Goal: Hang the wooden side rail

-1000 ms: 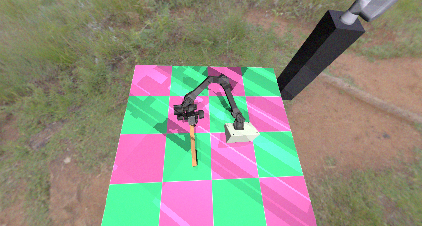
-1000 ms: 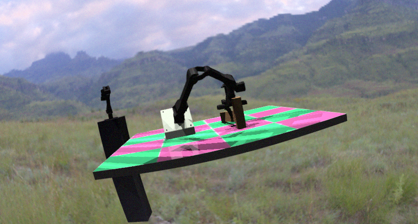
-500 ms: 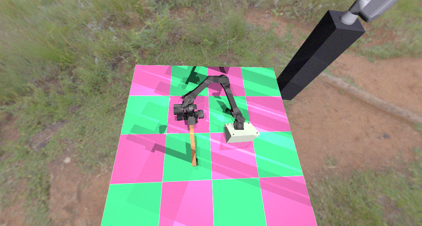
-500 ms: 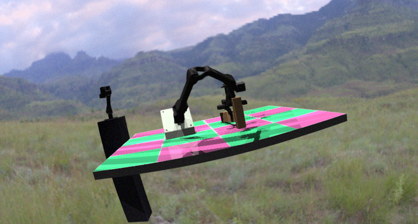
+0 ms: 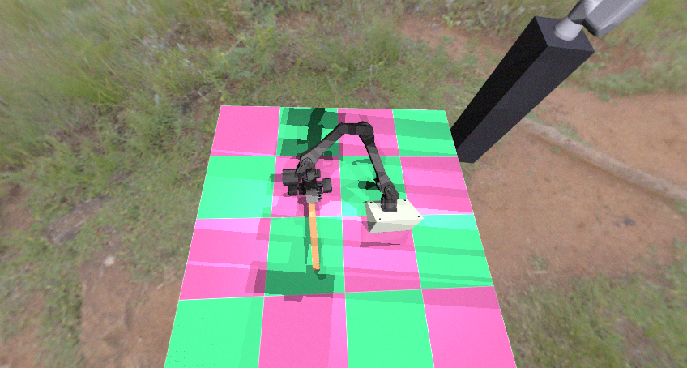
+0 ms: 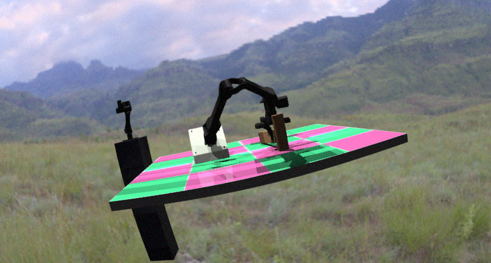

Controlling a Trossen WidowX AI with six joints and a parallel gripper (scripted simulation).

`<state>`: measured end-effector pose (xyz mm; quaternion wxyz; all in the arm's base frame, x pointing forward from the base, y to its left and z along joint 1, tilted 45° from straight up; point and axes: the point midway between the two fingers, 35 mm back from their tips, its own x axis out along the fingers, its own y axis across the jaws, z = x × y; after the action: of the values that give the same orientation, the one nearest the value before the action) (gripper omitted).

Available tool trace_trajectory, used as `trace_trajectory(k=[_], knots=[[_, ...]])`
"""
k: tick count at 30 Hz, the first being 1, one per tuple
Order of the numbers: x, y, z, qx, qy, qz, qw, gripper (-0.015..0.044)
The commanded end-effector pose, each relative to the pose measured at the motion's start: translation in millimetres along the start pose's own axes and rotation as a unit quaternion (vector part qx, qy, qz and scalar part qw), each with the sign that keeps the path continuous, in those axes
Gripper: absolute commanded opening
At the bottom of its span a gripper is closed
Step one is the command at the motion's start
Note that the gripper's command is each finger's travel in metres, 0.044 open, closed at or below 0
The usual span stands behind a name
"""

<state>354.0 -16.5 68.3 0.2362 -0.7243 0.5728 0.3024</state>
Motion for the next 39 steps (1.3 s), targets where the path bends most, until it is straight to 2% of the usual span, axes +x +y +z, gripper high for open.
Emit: trace_trajectory(k=[1,39], knots=[[-4.2,-0.7,-2.3,0.001,0.000,-0.006,1.000,0.0000],[-4.9,-2.0,-6.7,0.001,0.000,-0.006,1.000,0.0000]])
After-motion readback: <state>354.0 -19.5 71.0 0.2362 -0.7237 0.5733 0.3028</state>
